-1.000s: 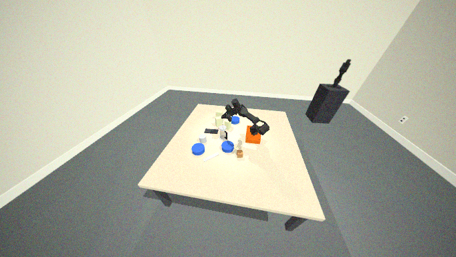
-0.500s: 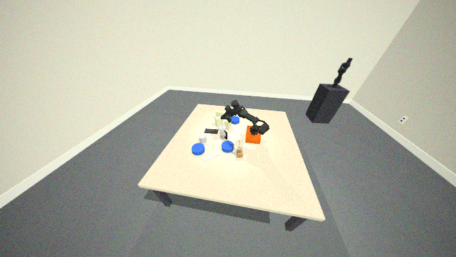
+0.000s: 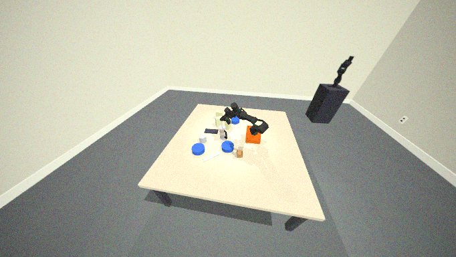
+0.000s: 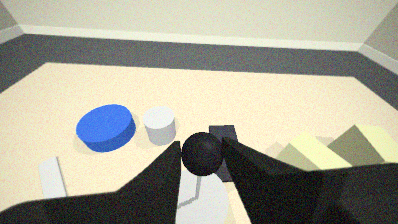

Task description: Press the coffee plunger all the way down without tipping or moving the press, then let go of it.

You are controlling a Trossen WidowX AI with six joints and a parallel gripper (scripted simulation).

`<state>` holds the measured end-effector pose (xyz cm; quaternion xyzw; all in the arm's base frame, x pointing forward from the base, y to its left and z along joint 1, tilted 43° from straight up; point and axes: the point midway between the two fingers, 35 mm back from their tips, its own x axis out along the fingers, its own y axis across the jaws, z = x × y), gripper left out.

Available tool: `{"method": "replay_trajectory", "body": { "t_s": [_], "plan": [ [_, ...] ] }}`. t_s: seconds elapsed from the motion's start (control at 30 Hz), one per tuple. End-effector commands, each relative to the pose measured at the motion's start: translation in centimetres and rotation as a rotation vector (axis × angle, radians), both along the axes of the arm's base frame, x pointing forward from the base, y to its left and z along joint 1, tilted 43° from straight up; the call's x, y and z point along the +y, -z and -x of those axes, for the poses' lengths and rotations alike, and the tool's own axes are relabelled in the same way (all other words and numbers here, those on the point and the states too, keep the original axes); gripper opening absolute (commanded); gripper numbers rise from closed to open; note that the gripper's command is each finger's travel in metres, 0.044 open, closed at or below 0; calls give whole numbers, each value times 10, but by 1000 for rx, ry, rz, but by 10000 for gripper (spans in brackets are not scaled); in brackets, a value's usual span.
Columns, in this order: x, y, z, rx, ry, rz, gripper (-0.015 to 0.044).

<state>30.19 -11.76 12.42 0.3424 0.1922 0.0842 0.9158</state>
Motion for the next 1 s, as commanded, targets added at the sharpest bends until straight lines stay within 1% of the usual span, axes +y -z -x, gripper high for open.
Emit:
{"method": "replay_trajectory", "body": {
  "t_s": [0.0, 0.97],
  "plan": [
    [11, 18, 0, 35, -9, -17, 122],
    [43, 48, -12, 23, -5, -25, 122]
  ]
}}
